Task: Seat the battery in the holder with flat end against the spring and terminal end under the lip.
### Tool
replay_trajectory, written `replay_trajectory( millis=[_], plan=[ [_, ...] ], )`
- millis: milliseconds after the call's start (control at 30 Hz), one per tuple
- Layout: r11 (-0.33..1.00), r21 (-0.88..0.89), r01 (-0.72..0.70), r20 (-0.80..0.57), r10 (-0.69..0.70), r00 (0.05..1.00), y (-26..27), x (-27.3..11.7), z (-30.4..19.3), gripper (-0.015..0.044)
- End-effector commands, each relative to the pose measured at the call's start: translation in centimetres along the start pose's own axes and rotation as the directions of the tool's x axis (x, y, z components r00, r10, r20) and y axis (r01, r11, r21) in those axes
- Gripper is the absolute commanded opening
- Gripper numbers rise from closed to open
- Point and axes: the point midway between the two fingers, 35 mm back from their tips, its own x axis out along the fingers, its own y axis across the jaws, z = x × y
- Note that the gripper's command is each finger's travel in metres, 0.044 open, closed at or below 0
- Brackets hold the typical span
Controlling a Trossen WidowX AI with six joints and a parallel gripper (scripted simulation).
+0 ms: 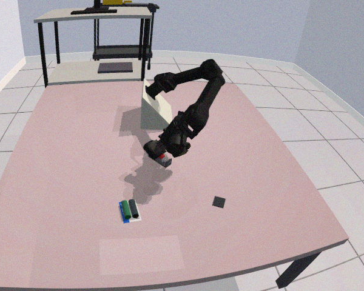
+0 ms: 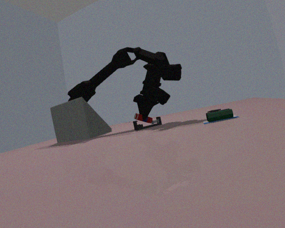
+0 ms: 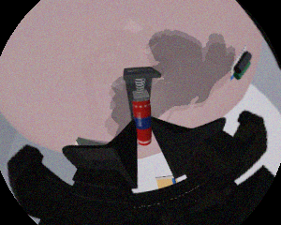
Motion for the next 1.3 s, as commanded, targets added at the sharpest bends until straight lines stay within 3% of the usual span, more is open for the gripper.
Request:
replay_trajectory(
  millis=[0, 1267],
  plan=[
    [1.0, 0.005, -0.002, -0.044, 0.003, 0.999, 0.0, 0.4, 0.1, 0.0068],
    [1.0, 0.005, -0.008, -0.054, 0.008, 0.999, -0.1, -0.5, 2.4, 0.0068]
  ],
)
